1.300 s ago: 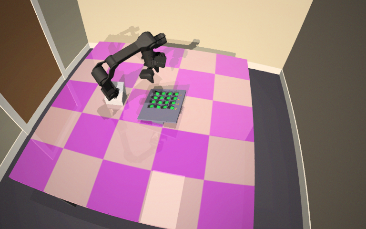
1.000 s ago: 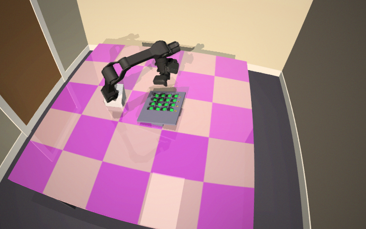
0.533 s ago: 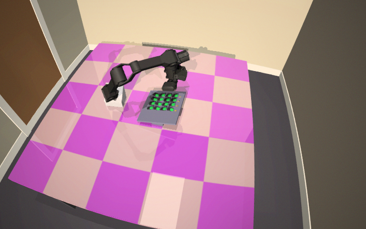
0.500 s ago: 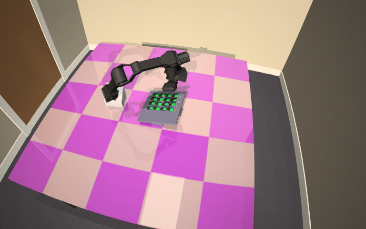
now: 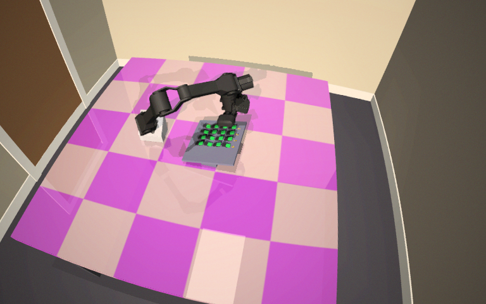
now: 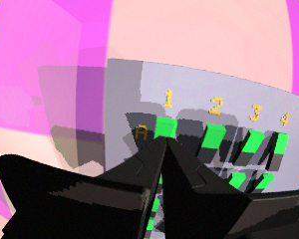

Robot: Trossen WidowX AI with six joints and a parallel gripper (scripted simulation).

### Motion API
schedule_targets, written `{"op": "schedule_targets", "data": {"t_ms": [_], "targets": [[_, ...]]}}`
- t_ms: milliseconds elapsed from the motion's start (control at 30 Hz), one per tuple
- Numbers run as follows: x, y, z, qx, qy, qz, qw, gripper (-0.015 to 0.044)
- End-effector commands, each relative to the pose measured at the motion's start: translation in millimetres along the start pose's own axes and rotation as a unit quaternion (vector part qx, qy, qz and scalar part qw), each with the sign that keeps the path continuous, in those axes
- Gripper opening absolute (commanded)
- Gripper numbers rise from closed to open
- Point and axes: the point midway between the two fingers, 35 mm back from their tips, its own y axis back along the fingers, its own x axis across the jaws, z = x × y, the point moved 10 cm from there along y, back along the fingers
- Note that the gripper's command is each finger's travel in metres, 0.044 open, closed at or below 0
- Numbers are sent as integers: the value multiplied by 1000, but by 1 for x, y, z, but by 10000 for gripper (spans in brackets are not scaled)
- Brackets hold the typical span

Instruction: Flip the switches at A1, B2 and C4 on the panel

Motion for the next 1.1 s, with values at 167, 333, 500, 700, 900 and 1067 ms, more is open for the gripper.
{"op": "schedule_targets", "data": {"t_ms": [167,333,500,700,900,1067], "targets": [[0,-14,0,-1,2,-3,1000,0],[0,-15,0,-1,2,-3,1000,0],[0,-15,0,-1,2,-3,1000,0],[0,-15,0,-1,2,-3,1000,0],[0,-15,0,-1,2,-3,1000,0],[0,-15,0,-1,2,-3,1000,0]]}}
